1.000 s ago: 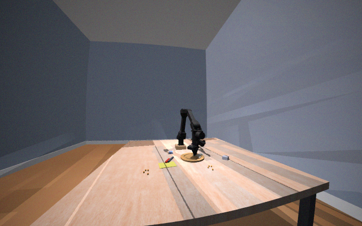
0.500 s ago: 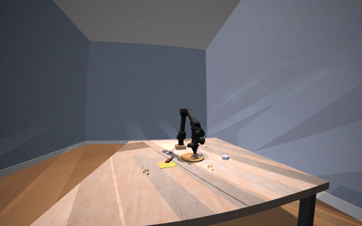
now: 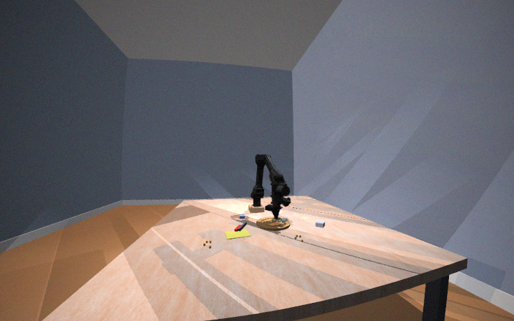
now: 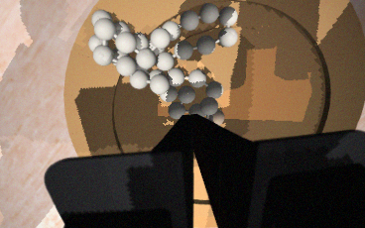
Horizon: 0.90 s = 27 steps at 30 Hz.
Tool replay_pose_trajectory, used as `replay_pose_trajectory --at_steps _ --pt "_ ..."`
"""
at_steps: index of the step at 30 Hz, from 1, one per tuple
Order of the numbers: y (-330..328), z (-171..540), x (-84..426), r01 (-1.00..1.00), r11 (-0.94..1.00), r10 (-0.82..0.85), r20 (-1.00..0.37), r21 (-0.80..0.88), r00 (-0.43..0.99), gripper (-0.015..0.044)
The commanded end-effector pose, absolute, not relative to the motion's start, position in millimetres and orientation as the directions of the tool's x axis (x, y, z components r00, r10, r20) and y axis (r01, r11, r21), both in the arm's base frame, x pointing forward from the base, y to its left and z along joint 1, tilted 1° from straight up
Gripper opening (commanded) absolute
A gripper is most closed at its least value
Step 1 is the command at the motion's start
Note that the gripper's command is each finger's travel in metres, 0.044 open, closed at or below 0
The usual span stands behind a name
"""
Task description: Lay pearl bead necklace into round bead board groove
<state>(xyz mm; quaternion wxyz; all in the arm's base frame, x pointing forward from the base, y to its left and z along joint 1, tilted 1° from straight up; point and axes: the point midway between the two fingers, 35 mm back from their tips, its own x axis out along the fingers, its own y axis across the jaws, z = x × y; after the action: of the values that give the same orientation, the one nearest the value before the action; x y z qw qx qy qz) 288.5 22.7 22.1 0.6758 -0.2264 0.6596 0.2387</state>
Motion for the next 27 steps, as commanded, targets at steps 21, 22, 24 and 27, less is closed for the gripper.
replay_pose_trajectory --at_steps 21,22,24,27 --pt "22.7 23.1 288.0 -0.622 0.783 0.023 -1.0 0.01 0.012 0.044" --pt "22.6 25.6 288.0 -0.623 0.782 0.022 -1.0 0.01 0.012 0.044" --pt "22.5 29.7 287.9 -0.624 0.781 0.021 -1.0 0.01 0.01 0.044" --pt "22.5 30.3 287.9 -0.624 0.781 0.02 -1.0 0.01 0.01 0.044"
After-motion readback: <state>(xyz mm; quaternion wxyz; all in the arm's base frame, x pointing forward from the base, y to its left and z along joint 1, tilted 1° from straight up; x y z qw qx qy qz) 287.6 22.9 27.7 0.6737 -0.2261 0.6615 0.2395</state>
